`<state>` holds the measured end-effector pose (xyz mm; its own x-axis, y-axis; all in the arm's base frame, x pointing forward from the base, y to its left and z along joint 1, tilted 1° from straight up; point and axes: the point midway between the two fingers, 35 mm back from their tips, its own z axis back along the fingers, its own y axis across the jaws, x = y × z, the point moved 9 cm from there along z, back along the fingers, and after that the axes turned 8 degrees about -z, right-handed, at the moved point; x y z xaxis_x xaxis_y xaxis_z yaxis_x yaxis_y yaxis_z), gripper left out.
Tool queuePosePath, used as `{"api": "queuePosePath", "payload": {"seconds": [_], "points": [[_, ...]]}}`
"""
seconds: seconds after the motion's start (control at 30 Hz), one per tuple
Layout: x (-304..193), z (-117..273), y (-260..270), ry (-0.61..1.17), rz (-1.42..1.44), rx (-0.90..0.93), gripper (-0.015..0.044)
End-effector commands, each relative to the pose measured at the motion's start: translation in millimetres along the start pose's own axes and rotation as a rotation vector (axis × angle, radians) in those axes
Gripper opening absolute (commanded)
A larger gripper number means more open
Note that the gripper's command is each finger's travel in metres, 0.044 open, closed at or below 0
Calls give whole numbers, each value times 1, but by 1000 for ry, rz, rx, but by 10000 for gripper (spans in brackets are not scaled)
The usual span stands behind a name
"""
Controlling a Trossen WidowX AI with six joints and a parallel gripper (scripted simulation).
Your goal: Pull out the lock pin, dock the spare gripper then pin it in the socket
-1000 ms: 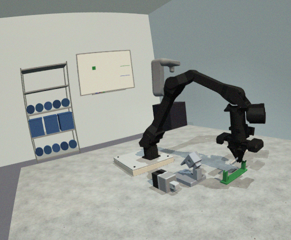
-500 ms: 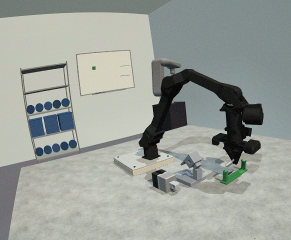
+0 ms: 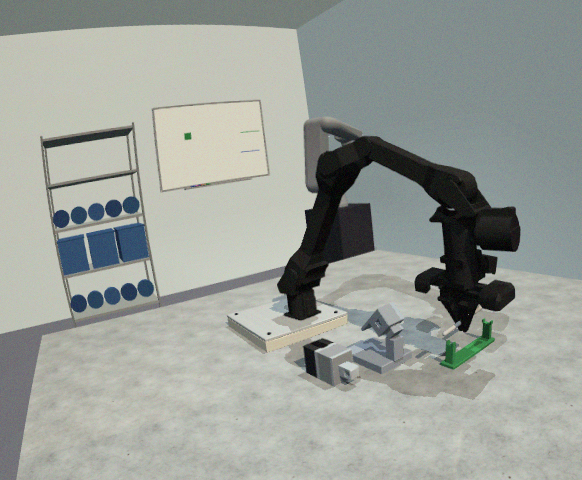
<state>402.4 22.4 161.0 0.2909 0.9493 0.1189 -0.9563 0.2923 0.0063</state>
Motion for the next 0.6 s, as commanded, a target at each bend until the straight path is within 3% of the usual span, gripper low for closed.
{"api": "queuePosePath", "payload": {"seconds": [0.0, 0.57], "points": [[-1, -6, 0, 2, 5, 5, 0], [-4, -33, 0, -1, 5, -3, 0]]}}
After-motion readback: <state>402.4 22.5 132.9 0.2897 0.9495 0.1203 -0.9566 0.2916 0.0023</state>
